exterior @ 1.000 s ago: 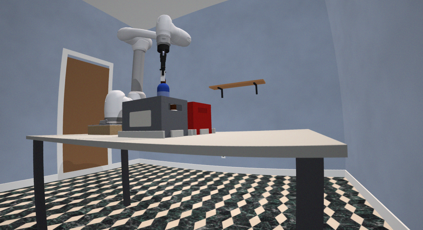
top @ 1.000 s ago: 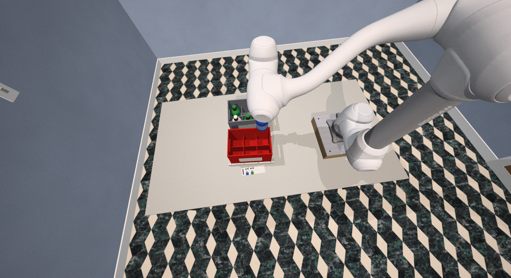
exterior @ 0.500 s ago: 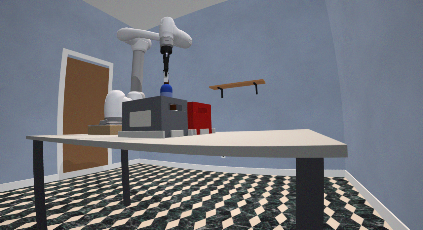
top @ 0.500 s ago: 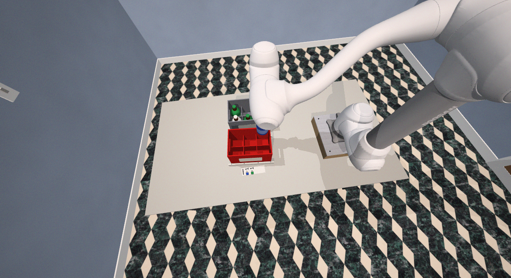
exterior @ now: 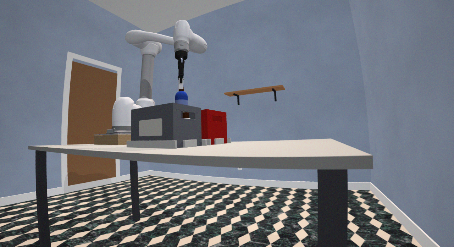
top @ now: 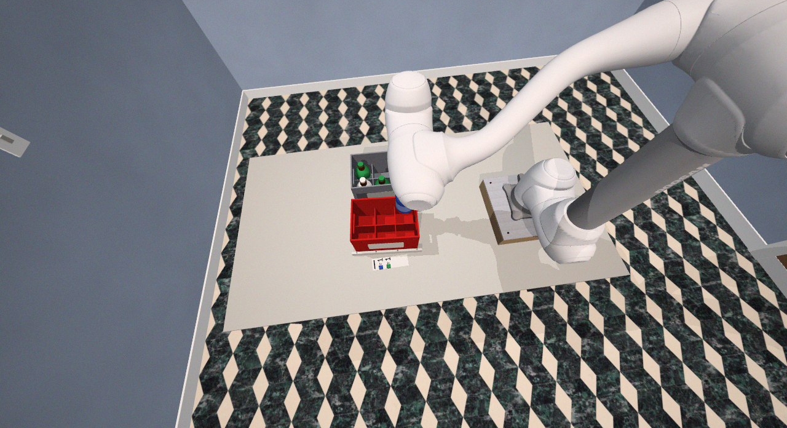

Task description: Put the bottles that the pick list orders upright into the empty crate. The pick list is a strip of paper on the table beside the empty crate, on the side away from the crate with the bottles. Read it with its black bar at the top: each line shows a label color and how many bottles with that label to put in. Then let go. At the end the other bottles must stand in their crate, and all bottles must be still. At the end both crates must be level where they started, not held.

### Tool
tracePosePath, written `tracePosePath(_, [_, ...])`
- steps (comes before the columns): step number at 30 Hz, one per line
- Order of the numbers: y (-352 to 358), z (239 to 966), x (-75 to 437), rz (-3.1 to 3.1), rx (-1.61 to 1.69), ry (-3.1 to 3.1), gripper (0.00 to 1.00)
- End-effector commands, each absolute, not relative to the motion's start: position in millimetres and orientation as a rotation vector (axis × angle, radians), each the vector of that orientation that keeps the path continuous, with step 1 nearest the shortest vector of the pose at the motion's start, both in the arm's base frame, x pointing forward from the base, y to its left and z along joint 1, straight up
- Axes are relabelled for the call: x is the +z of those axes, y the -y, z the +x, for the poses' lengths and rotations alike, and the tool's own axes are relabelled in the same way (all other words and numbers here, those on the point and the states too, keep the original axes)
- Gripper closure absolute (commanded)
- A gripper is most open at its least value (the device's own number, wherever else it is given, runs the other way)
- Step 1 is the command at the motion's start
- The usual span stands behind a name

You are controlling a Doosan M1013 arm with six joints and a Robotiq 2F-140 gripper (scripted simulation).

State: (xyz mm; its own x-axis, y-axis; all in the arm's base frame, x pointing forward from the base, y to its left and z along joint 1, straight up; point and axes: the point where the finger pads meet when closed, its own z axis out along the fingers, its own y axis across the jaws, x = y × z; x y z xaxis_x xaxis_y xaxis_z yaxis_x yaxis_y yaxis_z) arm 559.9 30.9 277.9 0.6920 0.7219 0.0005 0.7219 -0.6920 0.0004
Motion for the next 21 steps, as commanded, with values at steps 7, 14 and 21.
tracePosePath(7, [-29.8, 559.6, 277.9, 2.889, 0.001, -1.233, 1.0])
tracePosePath(14, [-28.4, 559.4, 277.9, 2.889, 0.001, -1.233, 1.0])
tracePosePath(21, [-27.7, 559.3, 277.9, 2.889, 0.001, -1.233, 1.0])
